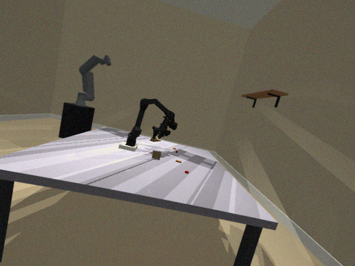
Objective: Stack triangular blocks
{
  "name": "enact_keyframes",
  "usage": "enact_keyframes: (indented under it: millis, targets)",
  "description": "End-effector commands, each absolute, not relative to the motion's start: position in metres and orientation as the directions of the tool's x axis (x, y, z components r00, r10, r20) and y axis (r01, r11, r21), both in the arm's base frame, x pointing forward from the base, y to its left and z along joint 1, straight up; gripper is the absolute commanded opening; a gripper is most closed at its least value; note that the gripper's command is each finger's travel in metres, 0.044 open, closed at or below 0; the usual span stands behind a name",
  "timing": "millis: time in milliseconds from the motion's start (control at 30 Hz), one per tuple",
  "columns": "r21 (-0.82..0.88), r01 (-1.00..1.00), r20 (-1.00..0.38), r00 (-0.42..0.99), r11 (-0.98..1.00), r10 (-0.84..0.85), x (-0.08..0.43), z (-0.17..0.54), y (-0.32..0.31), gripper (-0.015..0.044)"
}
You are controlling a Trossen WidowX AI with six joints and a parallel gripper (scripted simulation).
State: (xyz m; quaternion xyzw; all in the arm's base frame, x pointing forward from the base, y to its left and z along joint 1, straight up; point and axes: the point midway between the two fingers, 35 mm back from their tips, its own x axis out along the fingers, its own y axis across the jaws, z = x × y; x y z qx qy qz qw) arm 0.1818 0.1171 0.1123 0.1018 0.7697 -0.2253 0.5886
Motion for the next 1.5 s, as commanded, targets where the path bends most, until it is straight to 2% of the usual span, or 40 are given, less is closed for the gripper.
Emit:
enact_keyframes:
  millis: [0, 467, 867, 1167, 1467]
  targets:
    - [-0.231, 0.527, -0.965, -0.234, 0.818, -0.122, 0.18, 0.114, 0.116, 0.0]
    - [-0.153, 0.827, -0.985, -0.085, 0.541, -0.149, 0.176, 0.115, 0.118, 0.0]
    - [0.005, 0.971, -0.987, 0.043, 0.241, -0.154, 0.174, 0.117, 0.119, 0.0]
    - [0.015, 0.975, -0.987, 0.05, 0.223, -0.154, 0.175, 0.118, 0.117, 0.0]
    - [0.018, 0.975, -0.987, 0.053, 0.222, -0.152, 0.194, 0.135, 0.09, 0.0]
